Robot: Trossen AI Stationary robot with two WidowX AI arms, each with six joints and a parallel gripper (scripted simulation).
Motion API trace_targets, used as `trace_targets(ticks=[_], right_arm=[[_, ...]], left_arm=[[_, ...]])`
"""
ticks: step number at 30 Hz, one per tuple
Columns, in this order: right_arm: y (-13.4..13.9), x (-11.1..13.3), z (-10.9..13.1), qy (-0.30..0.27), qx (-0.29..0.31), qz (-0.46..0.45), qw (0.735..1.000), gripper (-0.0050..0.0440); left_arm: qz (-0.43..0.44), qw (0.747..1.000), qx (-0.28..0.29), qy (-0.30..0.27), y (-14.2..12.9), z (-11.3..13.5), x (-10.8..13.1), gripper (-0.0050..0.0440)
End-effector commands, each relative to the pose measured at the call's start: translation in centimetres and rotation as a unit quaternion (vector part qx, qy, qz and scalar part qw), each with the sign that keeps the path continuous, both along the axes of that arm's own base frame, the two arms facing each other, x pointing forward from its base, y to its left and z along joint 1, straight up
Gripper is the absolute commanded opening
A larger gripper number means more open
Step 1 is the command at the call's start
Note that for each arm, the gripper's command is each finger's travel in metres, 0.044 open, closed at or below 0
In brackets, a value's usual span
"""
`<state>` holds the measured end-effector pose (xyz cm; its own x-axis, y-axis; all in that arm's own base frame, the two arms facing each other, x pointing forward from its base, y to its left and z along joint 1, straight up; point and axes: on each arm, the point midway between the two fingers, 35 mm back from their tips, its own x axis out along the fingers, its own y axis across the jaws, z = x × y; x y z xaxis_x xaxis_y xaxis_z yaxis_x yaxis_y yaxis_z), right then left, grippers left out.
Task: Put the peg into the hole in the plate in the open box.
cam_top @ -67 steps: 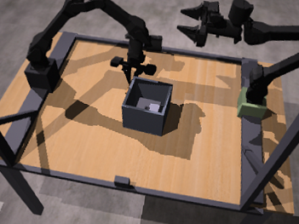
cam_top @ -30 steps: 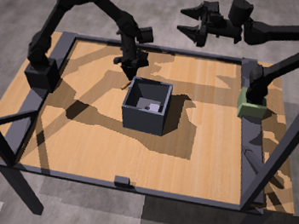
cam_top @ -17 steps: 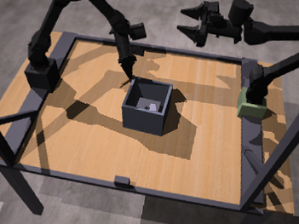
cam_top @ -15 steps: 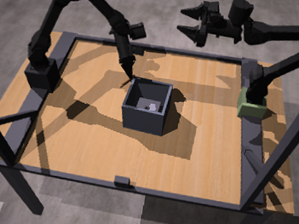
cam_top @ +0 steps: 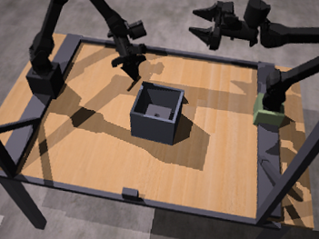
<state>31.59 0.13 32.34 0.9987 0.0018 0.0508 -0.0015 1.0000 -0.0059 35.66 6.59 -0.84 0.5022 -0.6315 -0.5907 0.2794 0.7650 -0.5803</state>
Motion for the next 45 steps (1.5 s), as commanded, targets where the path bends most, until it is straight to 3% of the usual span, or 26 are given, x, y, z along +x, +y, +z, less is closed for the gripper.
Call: trace_targets(ticks=[1,3,12,17,26,45], right_arm=[[0.0,0.1,-0.3,0.005,-0.002,-0.002,1.0,0.044],[-0.1,0.1,-0.4,0.005,-0.003,-0.002,1.0,0.044],[-0.1,0.1,-0.4,0.005,-0.003,-0.002,1.0,0.044],[-0.1,0.1,-0.4,0.005,-0.003,-0.002,1.0,0.044],[-0.1,0.1,-0.4,0.005,-0.003,-0.002,1.0,0.044],[-0.1,0.1,-0.4,0.005,-0.003,-0.002,1.0,0.044]], left_arm=[[-0.032,0.997,0.022,-0.072,0.2,1.0,-0.2,0.0064],[-0.045,0.995,0.026,-0.085,-1.0,-0.4,0.4,0.0064],[-0.097,0.968,0.088,-0.213,-2.4,-0.8,0.8,0.0064],[-0.094,0.97,0.085,-0.206,-2.3,-0.7,0.9,0.0064],[-0.144,0.923,0.143,-0.327,-3.9,-0.3,0.9,0.0064],[-0.144,0.921,0.148,-0.329,-3.6,-1.3,1.3,0.0064]])
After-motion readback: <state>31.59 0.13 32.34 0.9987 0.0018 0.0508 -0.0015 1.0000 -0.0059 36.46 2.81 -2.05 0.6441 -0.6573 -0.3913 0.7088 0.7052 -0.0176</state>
